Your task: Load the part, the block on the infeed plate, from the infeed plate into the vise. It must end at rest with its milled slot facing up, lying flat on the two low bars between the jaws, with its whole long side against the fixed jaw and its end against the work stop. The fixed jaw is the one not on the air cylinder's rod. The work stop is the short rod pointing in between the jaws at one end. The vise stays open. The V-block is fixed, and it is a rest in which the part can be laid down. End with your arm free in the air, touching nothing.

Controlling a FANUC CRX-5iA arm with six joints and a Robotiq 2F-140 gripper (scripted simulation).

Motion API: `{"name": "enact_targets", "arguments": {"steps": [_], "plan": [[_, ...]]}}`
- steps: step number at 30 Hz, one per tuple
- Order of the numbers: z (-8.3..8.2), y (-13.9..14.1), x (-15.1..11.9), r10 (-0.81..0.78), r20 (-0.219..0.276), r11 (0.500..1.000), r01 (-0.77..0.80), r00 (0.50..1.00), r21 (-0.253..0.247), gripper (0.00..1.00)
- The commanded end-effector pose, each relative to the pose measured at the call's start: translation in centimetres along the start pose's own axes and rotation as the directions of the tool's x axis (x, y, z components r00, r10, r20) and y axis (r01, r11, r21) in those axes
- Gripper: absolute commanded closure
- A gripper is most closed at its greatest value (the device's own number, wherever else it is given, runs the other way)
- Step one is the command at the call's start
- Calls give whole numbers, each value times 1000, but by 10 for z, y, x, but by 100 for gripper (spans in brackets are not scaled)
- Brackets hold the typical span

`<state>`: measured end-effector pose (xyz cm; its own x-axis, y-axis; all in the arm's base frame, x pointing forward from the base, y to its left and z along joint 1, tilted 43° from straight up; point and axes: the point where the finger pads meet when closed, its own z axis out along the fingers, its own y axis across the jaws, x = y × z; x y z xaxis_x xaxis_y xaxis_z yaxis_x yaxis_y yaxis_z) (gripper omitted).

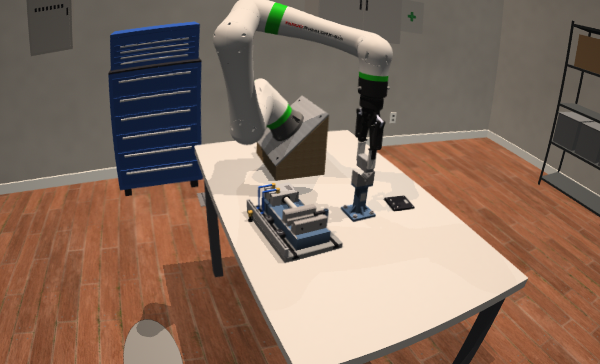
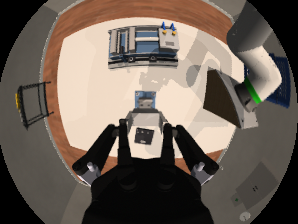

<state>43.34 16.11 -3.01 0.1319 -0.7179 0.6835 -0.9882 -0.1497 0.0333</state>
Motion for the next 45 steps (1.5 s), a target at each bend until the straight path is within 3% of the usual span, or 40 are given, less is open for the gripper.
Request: {"name": "enact_targets", "arguments": {"steps": [1,27,45], "plan": [[0,0,0,0,0,1000,0,1000,0,100],[0,0,0,0,5,1000,0,1000,0,100],[0,0,2,0,62,1000,0,998,0,100]]}}
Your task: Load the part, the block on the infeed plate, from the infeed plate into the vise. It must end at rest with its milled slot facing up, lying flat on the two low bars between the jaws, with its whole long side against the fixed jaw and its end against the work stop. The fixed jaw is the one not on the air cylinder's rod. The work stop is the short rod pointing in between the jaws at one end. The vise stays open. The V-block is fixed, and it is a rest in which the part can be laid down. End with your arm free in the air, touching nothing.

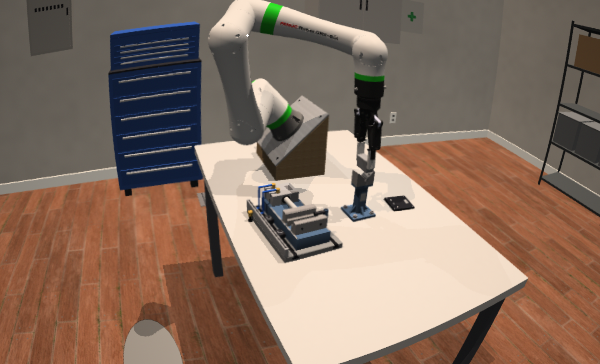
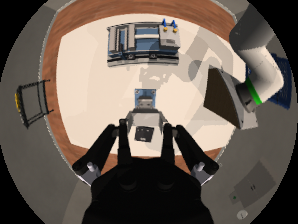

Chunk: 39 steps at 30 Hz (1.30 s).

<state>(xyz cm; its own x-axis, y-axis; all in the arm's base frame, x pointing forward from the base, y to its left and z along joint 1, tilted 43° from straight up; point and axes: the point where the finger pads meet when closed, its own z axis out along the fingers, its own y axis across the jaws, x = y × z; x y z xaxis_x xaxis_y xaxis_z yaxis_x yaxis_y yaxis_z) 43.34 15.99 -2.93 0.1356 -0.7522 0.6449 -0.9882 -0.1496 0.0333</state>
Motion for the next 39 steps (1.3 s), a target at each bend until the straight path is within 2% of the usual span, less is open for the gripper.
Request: {"name": "enact_targets", "arguments": {"steps": [1,7,22,24,39], "plan": [[0,0,0,0,16,1000,0,1000,0,100],[0,0,1,0,44,1000,0,999,0,100],[0,0,5,0,200,1000,0,980,0,100],[0,0,5,0,200,1000,0,980,0,100],[2,0,10,0,404,1000,0,915,0,100]]}}
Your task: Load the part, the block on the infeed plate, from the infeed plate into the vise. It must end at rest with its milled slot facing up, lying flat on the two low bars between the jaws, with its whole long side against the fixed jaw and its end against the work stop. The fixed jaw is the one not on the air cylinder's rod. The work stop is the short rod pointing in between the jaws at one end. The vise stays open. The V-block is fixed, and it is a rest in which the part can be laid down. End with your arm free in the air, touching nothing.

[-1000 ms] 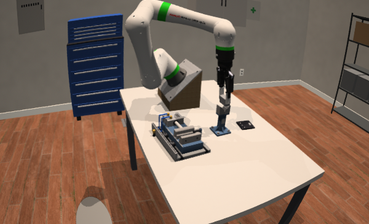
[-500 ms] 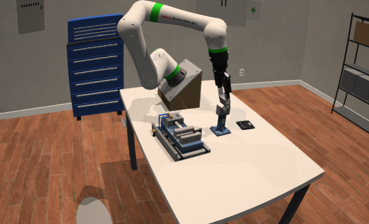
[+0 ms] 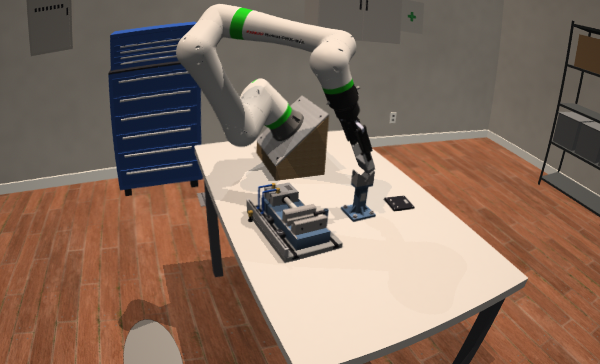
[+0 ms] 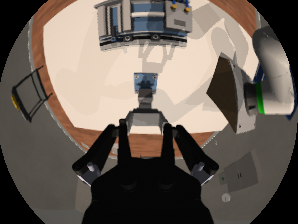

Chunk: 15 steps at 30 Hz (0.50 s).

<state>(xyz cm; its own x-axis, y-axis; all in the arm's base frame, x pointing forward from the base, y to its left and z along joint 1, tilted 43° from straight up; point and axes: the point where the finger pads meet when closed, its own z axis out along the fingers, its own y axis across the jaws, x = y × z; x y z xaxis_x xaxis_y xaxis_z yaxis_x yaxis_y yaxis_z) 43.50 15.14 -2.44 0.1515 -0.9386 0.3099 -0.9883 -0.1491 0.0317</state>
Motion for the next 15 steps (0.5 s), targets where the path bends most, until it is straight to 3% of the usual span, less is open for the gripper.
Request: {"name": "enact_targets", "arguments": {"steps": [1,15], "plan": [[0,0,1,-1,29,1000,1,1000,-1,100],[0,0,4,-1,174,1000,1,985,-2,100]]}}
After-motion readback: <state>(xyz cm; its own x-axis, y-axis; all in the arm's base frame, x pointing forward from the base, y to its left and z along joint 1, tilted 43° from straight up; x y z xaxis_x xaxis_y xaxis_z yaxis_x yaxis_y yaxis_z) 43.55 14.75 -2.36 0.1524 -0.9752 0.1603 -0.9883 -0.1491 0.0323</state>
